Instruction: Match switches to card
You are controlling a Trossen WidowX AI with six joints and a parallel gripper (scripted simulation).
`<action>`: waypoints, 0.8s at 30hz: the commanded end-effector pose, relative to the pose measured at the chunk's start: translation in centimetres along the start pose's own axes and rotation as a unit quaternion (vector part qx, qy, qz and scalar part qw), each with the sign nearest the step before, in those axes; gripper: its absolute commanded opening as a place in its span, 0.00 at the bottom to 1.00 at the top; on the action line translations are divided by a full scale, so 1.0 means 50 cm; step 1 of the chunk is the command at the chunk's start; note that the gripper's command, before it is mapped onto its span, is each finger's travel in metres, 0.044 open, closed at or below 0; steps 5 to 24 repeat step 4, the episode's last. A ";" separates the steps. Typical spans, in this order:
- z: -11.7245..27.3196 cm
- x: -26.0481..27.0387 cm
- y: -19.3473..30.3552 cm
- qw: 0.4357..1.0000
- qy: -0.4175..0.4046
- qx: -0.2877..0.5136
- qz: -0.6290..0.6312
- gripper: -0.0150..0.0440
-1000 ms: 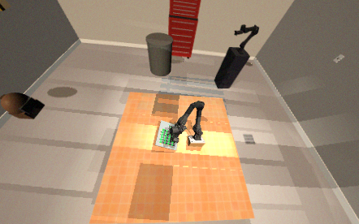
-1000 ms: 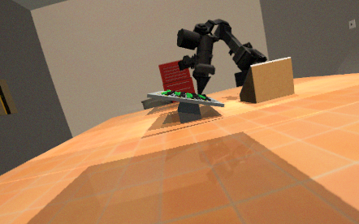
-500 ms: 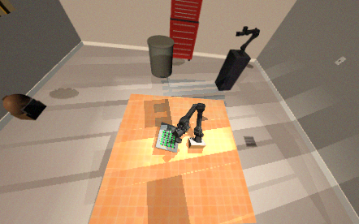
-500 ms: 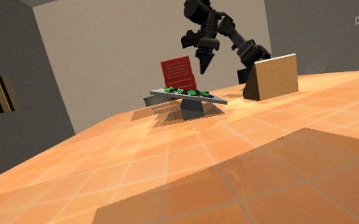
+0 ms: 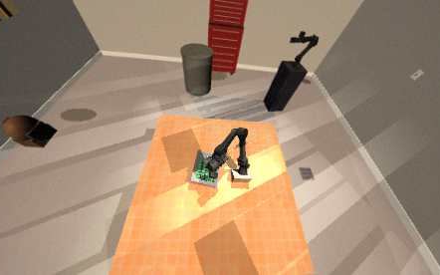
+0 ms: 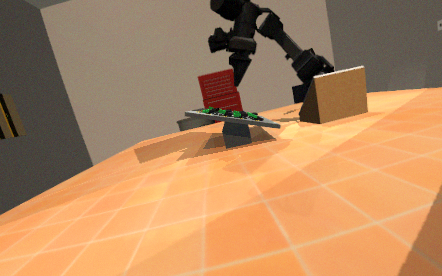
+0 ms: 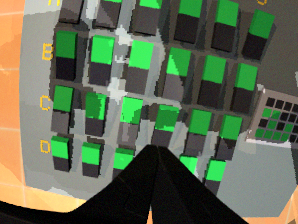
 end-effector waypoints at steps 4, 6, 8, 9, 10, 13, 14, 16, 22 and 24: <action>0.000 0.001 0.000 1.000 -0.001 0.002 -0.001 0.25; 0.000 0.001 0.000 1.000 -0.001 0.002 -0.001 0.25; 0.000 0.001 0.000 1.000 -0.001 0.002 -0.001 0.25; 0.000 0.001 0.000 1.000 -0.001 0.002 -0.001 0.25; 0.000 0.001 0.000 1.000 -0.001 0.002 -0.001 0.25; 0.000 0.001 0.000 1.000 -0.001 0.002 -0.001 0.25; 0.000 0.001 0.000 1.000 -0.001 0.002 -0.001 0.25; 0.000 0.001 0.000 1.000 -0.001 0.002 -0.001 0.25; 0.000 0.001 0.000 1.000 -0.001 0.002 -0.001 0.25; 0.000 0.001 0.000 1.000 -0.001 0.002 -0.001 0.25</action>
Point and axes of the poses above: the point midway between the two fingers, 35 mm back from their tips, its own z axis back along the fingers, its own x axis across the jaws, y = z × x, the point moved 3 cm from there along z, back along the fingers, and after that the axes turned 7 degrees about z, right-handed, at the moved point
